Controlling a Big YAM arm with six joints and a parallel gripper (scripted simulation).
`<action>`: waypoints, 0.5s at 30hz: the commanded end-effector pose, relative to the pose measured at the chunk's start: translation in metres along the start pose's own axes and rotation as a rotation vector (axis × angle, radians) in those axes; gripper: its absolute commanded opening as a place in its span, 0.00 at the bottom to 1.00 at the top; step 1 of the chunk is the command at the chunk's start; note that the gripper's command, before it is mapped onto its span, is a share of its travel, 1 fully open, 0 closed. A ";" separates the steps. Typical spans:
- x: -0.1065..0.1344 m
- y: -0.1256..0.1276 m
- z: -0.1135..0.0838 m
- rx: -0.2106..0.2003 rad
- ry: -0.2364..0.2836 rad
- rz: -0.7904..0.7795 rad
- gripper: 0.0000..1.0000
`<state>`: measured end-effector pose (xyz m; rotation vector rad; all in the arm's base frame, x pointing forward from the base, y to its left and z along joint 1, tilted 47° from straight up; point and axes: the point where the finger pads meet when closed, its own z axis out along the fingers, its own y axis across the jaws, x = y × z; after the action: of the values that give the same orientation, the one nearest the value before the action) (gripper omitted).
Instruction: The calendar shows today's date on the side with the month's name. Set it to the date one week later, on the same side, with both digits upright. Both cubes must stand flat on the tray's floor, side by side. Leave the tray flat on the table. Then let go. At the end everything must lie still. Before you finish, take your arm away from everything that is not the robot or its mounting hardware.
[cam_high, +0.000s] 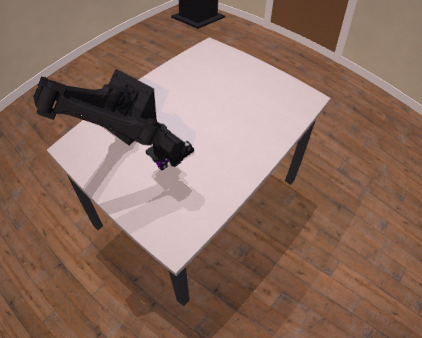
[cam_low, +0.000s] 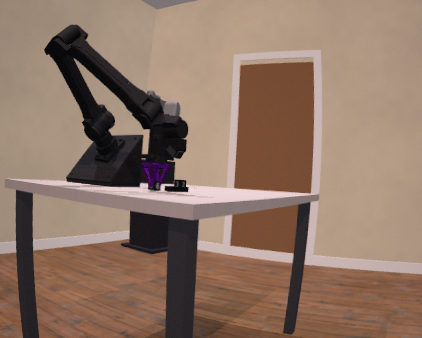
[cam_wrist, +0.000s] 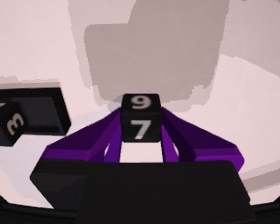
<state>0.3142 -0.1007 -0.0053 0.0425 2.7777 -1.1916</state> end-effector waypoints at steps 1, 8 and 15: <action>-0.002 0.007 -0.003 -0.004 -0.019 -0.025 0.25; -0.004 0.007 -0.003 -0.004 -0.020 -0.026 0.25; -0.007 0.007 -0.004 -0.004 -0.024 -0.024 0.25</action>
<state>0.3142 -0.1007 -0.0053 0.0424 2.7777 -1.1916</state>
